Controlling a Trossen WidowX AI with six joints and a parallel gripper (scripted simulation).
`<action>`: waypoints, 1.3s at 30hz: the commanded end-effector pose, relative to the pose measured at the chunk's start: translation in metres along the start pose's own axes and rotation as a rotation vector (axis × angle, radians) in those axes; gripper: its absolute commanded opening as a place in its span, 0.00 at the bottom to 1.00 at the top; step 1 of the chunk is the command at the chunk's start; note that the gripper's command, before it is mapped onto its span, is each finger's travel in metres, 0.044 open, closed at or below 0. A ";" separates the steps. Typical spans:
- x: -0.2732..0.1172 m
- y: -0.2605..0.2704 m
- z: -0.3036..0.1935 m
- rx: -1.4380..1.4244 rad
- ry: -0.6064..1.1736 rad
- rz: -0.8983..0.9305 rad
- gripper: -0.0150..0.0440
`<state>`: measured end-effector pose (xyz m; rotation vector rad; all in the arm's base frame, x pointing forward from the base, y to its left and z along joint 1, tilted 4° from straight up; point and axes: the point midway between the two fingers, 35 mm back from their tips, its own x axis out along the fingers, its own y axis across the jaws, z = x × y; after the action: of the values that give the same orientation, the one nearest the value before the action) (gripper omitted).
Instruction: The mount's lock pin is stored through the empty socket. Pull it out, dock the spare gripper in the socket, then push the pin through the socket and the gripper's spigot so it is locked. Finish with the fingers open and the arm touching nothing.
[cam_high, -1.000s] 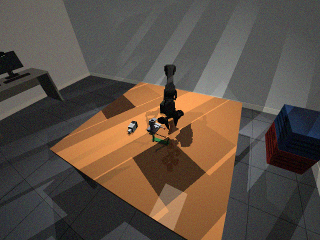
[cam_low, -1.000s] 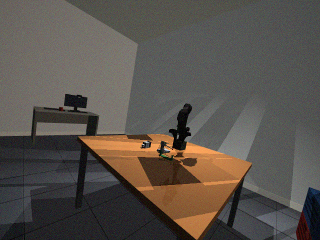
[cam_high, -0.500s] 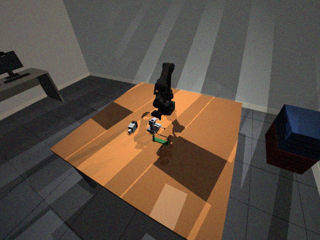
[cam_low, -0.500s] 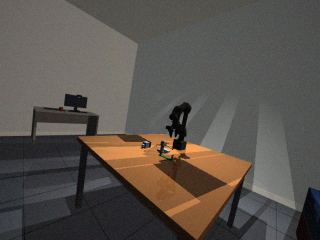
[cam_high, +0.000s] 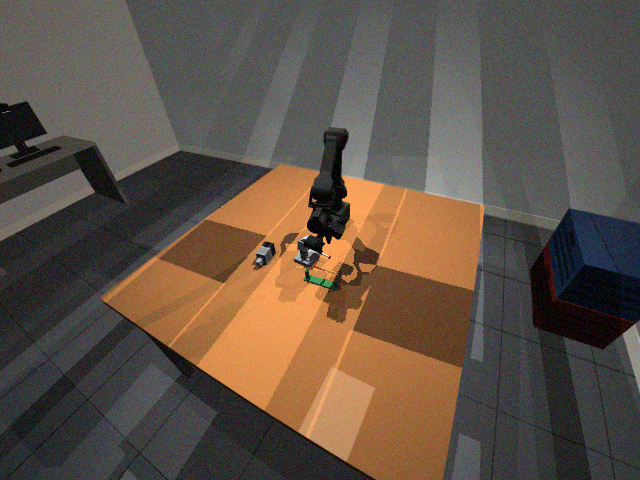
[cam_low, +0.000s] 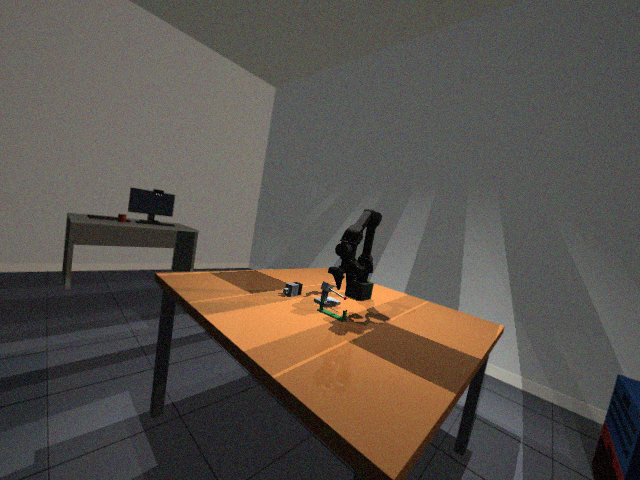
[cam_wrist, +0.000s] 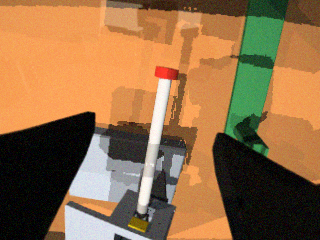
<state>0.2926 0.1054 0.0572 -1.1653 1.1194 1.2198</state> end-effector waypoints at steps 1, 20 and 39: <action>0.007 0.000 0.000 -0.001 0.003 0.001 0.76; 0.039 -0.002 0.000 -0.001 0.003 0.001 0.76; 0.061 -0.002 0.000 -0.001 0.003 0.001 0.76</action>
<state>0.2976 0.1110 0.0008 -1.1705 1.1101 1.2205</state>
